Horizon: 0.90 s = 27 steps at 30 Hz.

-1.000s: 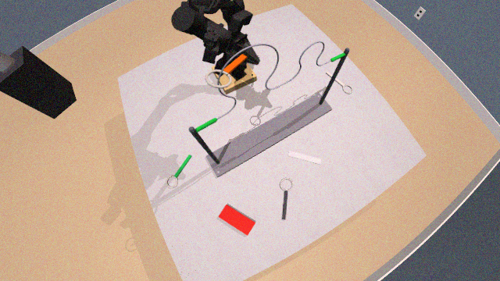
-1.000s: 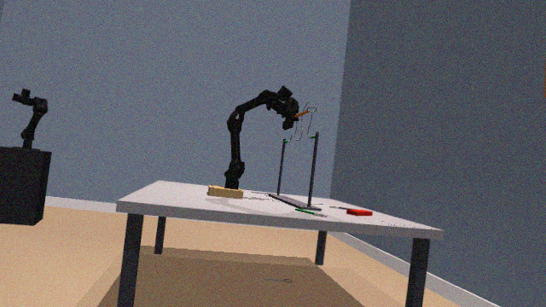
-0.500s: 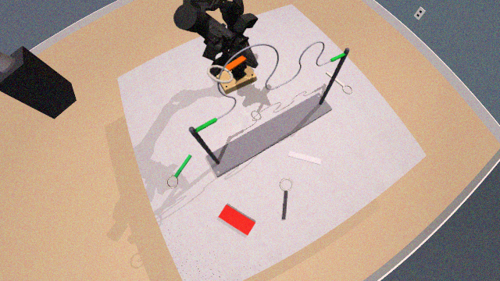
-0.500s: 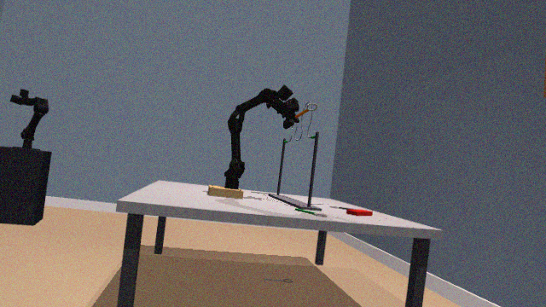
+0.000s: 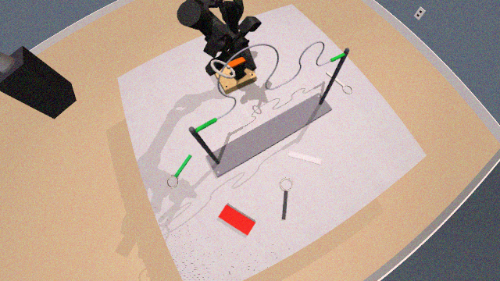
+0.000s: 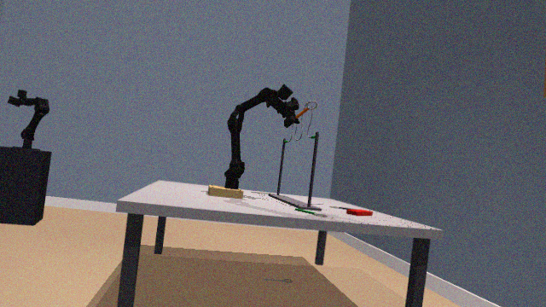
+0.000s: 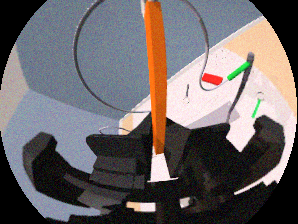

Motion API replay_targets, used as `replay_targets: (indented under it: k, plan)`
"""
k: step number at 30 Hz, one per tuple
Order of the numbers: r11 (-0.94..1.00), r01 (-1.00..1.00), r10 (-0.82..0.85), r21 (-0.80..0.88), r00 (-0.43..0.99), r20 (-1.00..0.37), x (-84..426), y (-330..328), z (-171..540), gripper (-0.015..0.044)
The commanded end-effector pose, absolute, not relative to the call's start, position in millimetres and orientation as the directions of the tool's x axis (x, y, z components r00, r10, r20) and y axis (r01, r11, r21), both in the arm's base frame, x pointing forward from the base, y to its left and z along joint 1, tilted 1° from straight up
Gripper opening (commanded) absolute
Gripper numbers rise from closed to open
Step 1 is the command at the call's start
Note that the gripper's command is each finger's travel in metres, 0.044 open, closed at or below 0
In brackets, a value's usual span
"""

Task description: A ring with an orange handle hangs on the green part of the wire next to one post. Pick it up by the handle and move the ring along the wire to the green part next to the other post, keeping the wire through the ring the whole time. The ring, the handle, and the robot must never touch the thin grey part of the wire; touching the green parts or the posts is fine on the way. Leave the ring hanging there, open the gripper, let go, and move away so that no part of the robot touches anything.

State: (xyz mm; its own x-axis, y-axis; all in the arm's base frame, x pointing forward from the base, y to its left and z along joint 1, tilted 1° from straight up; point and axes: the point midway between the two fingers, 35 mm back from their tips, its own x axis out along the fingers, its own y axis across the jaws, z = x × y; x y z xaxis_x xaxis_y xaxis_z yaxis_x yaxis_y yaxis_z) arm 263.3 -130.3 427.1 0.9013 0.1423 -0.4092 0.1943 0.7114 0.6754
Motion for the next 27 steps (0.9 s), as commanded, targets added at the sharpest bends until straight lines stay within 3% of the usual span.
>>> replay_targets:
  k: [1,27]
  plan:
    - [0.747,0.199,0.12,0.635,0.898,-0.423,262.8,-130.3,426.5,-0.015]
    - [0.905,0.234,-0.039,0.356,0.877,-0.479,261.7,-138.7,420.9,-0.015]
